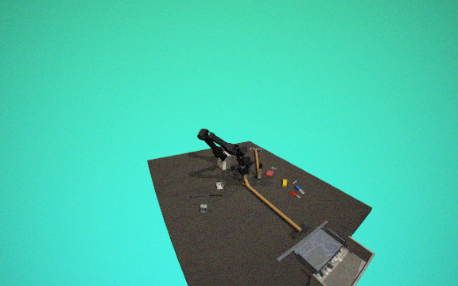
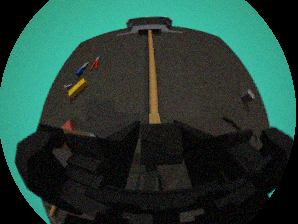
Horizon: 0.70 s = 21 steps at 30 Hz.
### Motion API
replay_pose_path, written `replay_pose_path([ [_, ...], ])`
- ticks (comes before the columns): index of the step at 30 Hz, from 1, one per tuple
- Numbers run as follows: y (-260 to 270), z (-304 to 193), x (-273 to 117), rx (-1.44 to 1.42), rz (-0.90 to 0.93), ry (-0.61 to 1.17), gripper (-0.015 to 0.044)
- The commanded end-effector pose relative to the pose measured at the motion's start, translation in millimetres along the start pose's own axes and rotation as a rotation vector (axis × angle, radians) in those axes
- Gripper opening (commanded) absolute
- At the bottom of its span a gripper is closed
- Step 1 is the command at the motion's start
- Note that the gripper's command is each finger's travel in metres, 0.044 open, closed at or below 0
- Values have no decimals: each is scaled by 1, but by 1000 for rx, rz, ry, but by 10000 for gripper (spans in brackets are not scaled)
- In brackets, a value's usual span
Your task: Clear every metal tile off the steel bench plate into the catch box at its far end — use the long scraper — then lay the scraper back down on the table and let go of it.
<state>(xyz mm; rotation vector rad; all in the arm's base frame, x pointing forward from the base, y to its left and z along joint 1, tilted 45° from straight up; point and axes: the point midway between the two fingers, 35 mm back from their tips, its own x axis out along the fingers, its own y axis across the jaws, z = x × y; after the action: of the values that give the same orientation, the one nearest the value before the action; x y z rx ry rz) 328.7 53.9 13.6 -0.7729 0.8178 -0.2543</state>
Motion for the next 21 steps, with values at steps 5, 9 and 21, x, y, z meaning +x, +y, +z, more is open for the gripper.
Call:
replay_pose_path([
  [5,1,1,-1,0,1,1,440],
  [9,4,6,-9,2,8,5,440],
  [21,11,21,-36,6,22,17,440],
])
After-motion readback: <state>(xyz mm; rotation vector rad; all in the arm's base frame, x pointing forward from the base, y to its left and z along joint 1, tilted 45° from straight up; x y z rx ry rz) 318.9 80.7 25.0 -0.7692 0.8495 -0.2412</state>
